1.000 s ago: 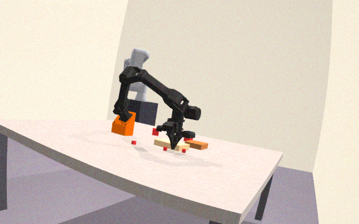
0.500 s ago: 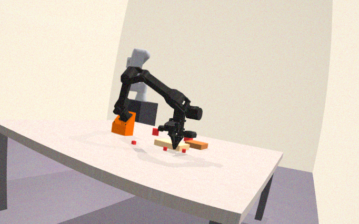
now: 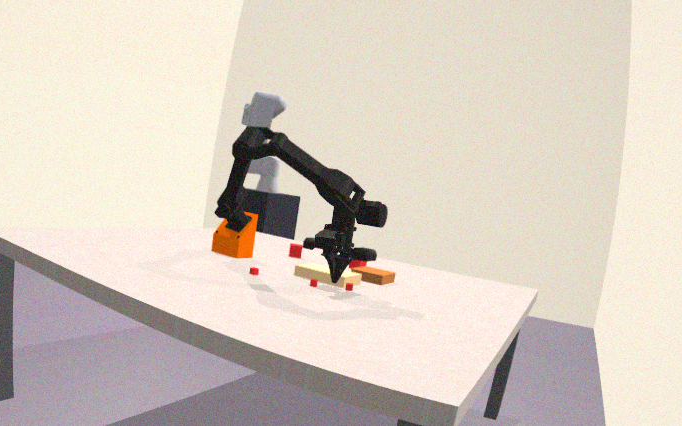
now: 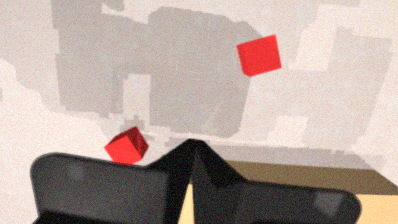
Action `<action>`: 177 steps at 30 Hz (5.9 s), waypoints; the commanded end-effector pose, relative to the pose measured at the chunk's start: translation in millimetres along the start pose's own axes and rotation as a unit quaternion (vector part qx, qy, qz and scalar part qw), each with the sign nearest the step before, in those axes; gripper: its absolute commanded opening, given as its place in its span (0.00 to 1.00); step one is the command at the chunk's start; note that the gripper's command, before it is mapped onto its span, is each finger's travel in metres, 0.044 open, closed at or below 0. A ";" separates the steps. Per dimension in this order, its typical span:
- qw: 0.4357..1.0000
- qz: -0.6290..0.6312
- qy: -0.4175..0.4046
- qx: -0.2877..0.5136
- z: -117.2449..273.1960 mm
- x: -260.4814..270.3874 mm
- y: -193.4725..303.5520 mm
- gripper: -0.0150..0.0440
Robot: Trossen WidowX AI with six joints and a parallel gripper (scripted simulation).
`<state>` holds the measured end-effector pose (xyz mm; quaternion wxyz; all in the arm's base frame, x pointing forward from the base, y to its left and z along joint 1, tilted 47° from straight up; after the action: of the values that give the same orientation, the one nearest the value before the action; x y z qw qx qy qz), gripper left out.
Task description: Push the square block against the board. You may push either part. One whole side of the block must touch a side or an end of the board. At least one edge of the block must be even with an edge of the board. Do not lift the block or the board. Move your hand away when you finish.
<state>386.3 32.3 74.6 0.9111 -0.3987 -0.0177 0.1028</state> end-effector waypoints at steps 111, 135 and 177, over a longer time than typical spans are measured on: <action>0.680 0.733 0.003 0.007 -1.9 -149.5 74.0 0.25; 0.680 0.733 0.002 0.007 -1.5 -128.6 73.0 0.25; 0.681 0.733 0.002 0.007 -2.5 -92.6 70.4 0.25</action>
<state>280.0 59.1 26.7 0.5479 -0.2762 0.2811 0.7379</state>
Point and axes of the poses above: the point midway between the two fingers, 35 mm back from their tips, its own z axis back along the fingers, its own x axis across the jaws, y = z × x, the point moved 9 cm from there along z, back along the fingers, and after that the axes turned 8 degrees about z, right-handed, at the moved point
